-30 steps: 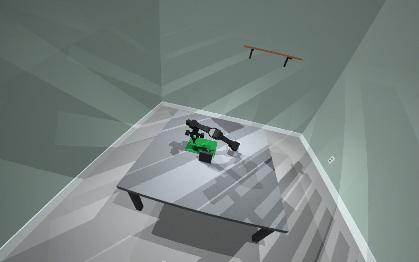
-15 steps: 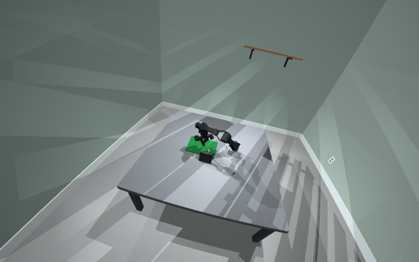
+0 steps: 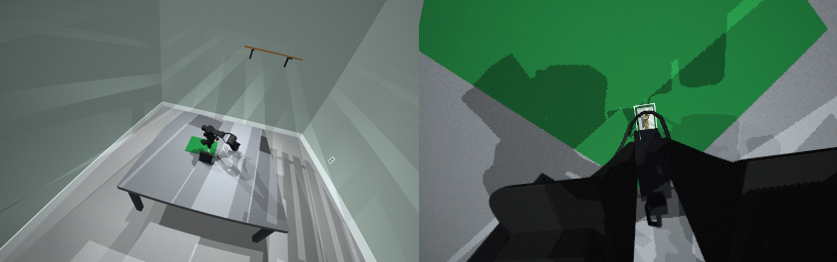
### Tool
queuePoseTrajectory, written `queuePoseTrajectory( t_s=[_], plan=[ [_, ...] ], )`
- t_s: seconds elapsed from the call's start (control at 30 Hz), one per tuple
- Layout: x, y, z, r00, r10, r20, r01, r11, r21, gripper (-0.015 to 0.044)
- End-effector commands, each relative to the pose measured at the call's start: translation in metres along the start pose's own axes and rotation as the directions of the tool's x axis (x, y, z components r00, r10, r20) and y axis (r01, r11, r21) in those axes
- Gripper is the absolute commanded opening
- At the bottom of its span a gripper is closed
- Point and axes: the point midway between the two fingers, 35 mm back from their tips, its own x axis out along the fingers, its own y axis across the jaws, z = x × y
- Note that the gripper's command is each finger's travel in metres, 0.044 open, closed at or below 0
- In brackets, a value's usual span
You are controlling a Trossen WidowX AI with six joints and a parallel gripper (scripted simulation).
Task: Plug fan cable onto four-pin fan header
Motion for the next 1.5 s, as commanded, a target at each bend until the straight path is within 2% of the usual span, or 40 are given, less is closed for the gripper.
queuePoseTrajectory(
  t_s=[0.0, 1.03, 1.2, 1.47],
  plan=[
    [0.002, -0.004, -0.003, 1.000, -0.005, -0.005, 0.005, 1.000, -0.004, 0.0000],
    [0.000, -0.003, 0.007, 1.000, -0.005, -0.004, 0.005, 1.000, -0.014, 0.0000],
    [0.022, -0.002, 0.006, 1.000, -0.004, -0.005, 0.004, 1.000, -0.015, 0.0000],
    [0.022, -0.002, 0.006, 1.000, -0.004, -0.005, 0.004, 1.000, -0.015, 0.0000]
  ],
)
